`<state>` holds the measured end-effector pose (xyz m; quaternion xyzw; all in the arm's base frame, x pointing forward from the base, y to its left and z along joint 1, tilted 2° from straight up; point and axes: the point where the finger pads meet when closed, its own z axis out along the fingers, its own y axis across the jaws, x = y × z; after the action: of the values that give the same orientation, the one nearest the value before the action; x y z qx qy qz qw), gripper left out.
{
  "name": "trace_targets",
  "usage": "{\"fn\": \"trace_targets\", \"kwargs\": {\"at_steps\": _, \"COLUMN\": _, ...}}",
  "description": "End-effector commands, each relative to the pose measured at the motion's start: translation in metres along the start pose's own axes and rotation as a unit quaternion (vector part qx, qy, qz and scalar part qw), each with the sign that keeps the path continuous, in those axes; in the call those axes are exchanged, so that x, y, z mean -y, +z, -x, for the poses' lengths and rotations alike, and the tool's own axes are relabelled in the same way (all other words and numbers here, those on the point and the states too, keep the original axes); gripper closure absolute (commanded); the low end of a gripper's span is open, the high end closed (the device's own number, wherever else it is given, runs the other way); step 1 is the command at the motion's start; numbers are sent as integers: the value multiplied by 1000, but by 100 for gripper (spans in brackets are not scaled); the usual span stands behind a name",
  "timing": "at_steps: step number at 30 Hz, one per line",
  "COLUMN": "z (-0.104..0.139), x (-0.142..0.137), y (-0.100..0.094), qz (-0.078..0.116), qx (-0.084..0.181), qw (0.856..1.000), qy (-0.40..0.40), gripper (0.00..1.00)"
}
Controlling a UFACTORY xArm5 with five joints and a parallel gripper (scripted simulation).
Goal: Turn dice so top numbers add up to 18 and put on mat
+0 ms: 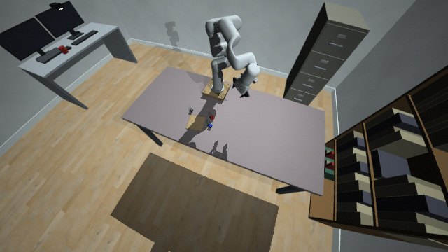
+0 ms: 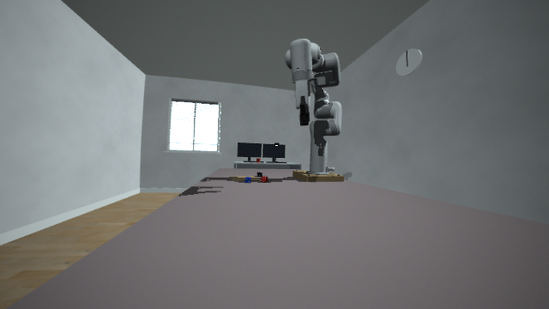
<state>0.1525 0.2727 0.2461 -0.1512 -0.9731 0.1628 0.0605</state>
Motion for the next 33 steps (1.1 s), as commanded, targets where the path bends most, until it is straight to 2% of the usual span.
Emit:
{"fn": "trace_targets", "kwargs": {"at_steps": 1, "z": 61, "x": -12, "y": 11, "qz": 31, "qx": -20, "qw": 999, "qy": 14, "gripper": 0}}
{"fn": "trace_targets", "kwargs": {"at_steps": 3, "z": 61, "x": -12, "y": 11, "qz": 31, "qx": -20, "qw": 999, "qy": 14, "gripper": 0}}
{"fn": "trace_targets", "kwargs": {"at_steps": 4, "z": 88, "x": -11, "y": 18, "qz": 44, "qx": -27, "qw": 998, "qy": 22, "gripper": 0}}
{"fn": "trace_targets", "kwargs": {"at_steps": 6, "z": 88, "x": -11, "y": 18, "qz": 44, "qx": -27, "qw": 998, "qy": 22, "gripper": 0}}
{"fn": "trace_targets", "kwargs": {"at_steps": 7, "z": 117, "x": -8, "y": 27, "qz": 58, "qx": -32, "qw": 997, "qy": 30, "gripper": 0}}
{"fn": "trace_targets", "kwargs": {"at_steps": 9, "z": 117, "x": -8, "y": 27, "qz": 58, "qx": -32, "qw": 997, "qy": 30, "gripper": 0}}
{"fn": "trace_targets", "kwargs": {"at_steps": 10, "z": 143, "x": -2, "y": 35, "qz": 72, "qx": -36, "qw": 996, "qy": 40, "gripper": 0}}
{"fn": "trace_targets", "kwargs": {"at_steps": 15, "z": 147, "x": -2, "y": 36, "qz": 72, "qx": -36, "qw": 996, "qy": 40, "gripper": 0}}
{"fn": "trace_targets", "kwargs": {"at_steps": 16, "z": 176, "x": 7, "y": 46, "qz": 86, "qx": -38, "qw": 994, "qy": 49, "gripper": 0}}
{"fn": "trace_targets", "kwargs": {"at_steps": 17, "z": 176, "x": 7, "y": 46, "qz": 86, "qx": -38, "qw": 994, "qy": 49, "gripper": 0}}
{"fn": "trace_targets", "kwargs": {"at_steps": 18, "z": 200, "x": 18, "y": 56, "qz": 100, "qx": -39, "qw": 993, "qy": 59, "gripper": 0}}
{"fn": "trace_targets", "kwargs": {"at_steps": 21, "z": 205, "x": 19, "y": 58, "qz": 100, "qx": -39, "qw": 993, "qy": 59, "gripper": 0}}
{"fn": "trace_targets", "kwargs": {"at_steps": 22, "z": 230, "x": 33, "y": 69, "qz": 112, "qx": -38, "qw": 991, "qy": 69, "gripper": 0}}
{"fn": "trace_targets", "kwargs": {"at_steps": 25, "z": 232, "x": 34, "y": 70, "qz": 112, "qx": -38, "qw": 991, "qy": 69, "gripper": 0}}
{"fn": "trace_targets", "kwargs": {"at_steps": 26, "z": 257, "x": 50, "y": 82, "qz": 124, "qx": -36, "qw": 988, "qy": 79, "gripper": 0}}
{"fn": "trace_targets", "kwargs": {"at_steps": 28, "z": 257, "x": 50, "y": 82, "qz": 124, "qx": -36, "qw": 988, "qy": 79, "gripper": 0}}
{"fn": "trace_targets", "kwargs": {"at_steps": 29, "z": 279, "x": 67, "y": 94, "qz": 134, "qx": -33, "qw": 986, "qy": 89, "gripper": 0}}
{"fn": "trace_targets", "kwargs": {"at_steps": 32, "z": 280, "x": 68, "y": 95, "qz": 134, "qx": -33, "qw": 986, "qy": 89, "gripper": 0}}
{"fn": "trace_targets", "kwargs": {"at_steps": 33, "z": 300, "x": 87, "y": 108, "qz": 143, "qx": -29, "qw": 984, "qy": 99, "gripper": 0}}
